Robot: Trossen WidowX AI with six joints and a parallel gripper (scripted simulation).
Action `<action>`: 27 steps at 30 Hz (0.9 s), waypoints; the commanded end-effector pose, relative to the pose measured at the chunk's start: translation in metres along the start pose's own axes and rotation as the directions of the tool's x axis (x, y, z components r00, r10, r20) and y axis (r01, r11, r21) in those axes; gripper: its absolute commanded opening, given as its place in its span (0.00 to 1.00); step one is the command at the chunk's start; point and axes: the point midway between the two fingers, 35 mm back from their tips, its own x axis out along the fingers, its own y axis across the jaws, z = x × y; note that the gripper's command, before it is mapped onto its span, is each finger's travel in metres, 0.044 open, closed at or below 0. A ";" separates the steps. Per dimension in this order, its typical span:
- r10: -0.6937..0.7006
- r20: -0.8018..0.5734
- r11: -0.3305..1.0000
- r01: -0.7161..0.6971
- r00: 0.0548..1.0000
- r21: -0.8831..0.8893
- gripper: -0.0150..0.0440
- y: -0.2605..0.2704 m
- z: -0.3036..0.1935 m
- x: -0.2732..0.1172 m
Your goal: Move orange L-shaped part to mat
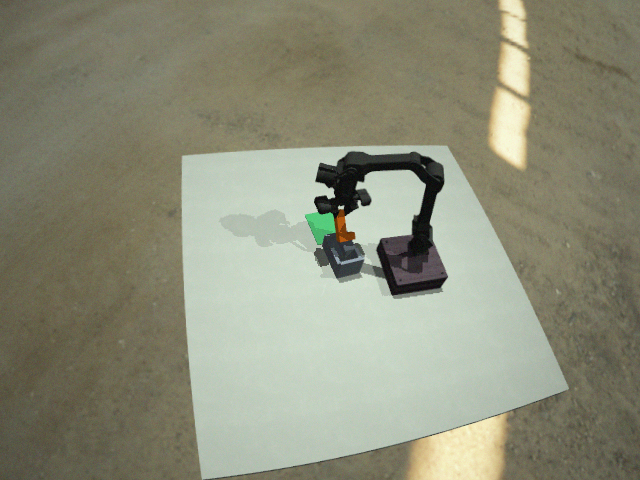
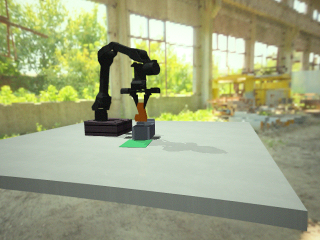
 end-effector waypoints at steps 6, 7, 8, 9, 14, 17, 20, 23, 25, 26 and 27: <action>0.004 0.000 1.000 -0.004 1.000 -0.005 0.25 -0.002 0.042 0.000; 0.004 0.001 1.000 -0.004 1.000 -0.005 0.25 -0.002 0.046 0.000; 0.004 0.001 1.000 -0.004 1.000 -0.005 0.25 -0.002 0.051 0.000; 0.004 0.001 1.000 -0.004 1.000 -0.005 0.25 -0.003 0.055 0.000; 0.004 0.003 1.000 -0.004 1.000 -0.005 0.25 -0.004 0.079 -0.001; 0.004 0.005 1.000 -0.004 1.000 -0.005 0.25 -0.005 0.093 -0.001; 0.004 0.006 1.000 -0.004 1.000 -0.005 0.25 -0.005 0.104 -0.001; 0.004 0.006 1.000 -0.004 1.000 -0.005 0.25 -0.005 0.104 -0.001; 0.004 0.006 1.000 -0.004 1.000 -0.005 0.25 -0.005 0.105 0.000; 0.004 0.006 1.000 -0.004 1.000 -0.005 0.25 -0.005 0.105 0.001; 0.004 0.006 1.000 -0.004 1.000 -0.005 0.25 -0.005 0.105 0.003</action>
